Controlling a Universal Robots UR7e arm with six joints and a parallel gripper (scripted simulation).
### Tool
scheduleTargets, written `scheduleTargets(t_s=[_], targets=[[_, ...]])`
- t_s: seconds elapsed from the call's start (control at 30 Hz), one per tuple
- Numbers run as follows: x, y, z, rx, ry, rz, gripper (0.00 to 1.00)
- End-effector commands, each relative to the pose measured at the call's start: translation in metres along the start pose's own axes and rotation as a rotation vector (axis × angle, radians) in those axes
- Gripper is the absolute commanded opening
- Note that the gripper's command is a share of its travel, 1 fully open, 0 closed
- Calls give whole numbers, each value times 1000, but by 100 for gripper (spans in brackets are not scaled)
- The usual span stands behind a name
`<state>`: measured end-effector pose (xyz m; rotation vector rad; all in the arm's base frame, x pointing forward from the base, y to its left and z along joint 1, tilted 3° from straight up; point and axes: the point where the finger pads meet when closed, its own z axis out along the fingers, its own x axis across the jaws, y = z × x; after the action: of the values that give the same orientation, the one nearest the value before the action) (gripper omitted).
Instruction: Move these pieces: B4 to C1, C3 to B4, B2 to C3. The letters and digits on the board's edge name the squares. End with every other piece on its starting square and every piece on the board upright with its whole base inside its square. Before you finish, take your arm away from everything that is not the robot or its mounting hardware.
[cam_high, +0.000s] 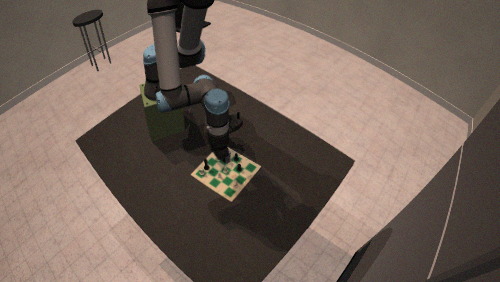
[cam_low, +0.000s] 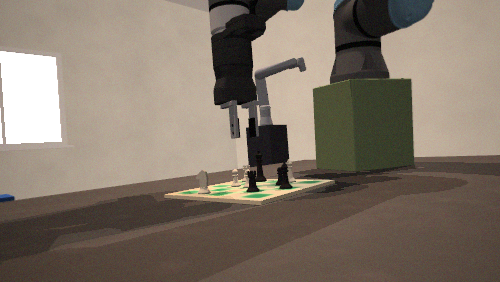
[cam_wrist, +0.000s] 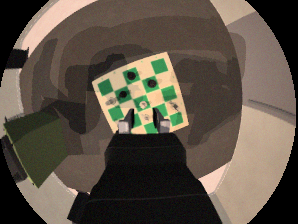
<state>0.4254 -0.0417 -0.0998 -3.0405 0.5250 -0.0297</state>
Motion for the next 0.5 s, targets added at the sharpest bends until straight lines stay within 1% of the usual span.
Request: scheduleTargets(t_s=[0.0,0.47], targets=[[0,0,3,0,1,0,68],[0,0,18,0,1,0,68]])
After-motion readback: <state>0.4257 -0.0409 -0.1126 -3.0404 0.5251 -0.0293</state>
